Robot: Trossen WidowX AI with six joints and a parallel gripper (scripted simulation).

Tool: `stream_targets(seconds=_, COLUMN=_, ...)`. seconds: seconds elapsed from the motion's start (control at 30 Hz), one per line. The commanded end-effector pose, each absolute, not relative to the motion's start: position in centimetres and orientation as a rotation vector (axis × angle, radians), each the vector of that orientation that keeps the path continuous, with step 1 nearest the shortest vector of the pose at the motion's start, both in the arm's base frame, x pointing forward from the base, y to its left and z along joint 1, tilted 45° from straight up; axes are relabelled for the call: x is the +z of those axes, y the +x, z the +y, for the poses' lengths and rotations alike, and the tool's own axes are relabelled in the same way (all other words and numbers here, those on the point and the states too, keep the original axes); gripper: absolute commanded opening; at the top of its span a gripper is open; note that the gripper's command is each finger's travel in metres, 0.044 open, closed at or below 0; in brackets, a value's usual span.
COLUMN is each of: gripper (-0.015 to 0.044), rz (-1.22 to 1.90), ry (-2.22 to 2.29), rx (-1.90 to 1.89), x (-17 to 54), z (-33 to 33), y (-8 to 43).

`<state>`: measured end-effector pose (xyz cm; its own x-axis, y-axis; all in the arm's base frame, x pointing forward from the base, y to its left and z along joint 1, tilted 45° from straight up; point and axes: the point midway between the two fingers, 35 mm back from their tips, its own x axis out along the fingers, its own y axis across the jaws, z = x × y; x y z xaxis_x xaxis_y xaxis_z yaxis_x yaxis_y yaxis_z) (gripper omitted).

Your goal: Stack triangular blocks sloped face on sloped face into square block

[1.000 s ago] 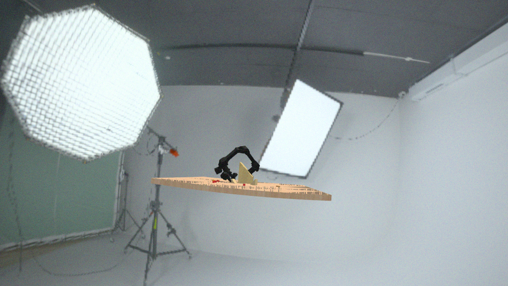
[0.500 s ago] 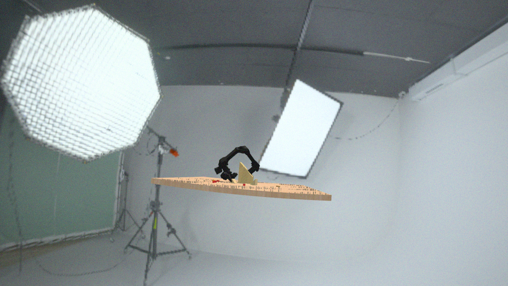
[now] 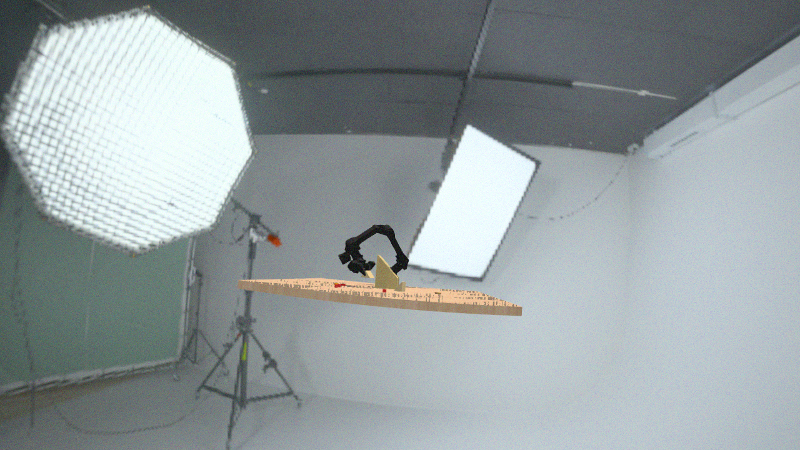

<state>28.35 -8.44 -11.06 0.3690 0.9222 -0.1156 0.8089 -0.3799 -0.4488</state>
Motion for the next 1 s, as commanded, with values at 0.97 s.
stream_targets(seconds=0.97, gripper=0.0, rz=-2.107, ry=-2.69, rx=0.131, x=-8.1, z=-9.8, y=28.1)
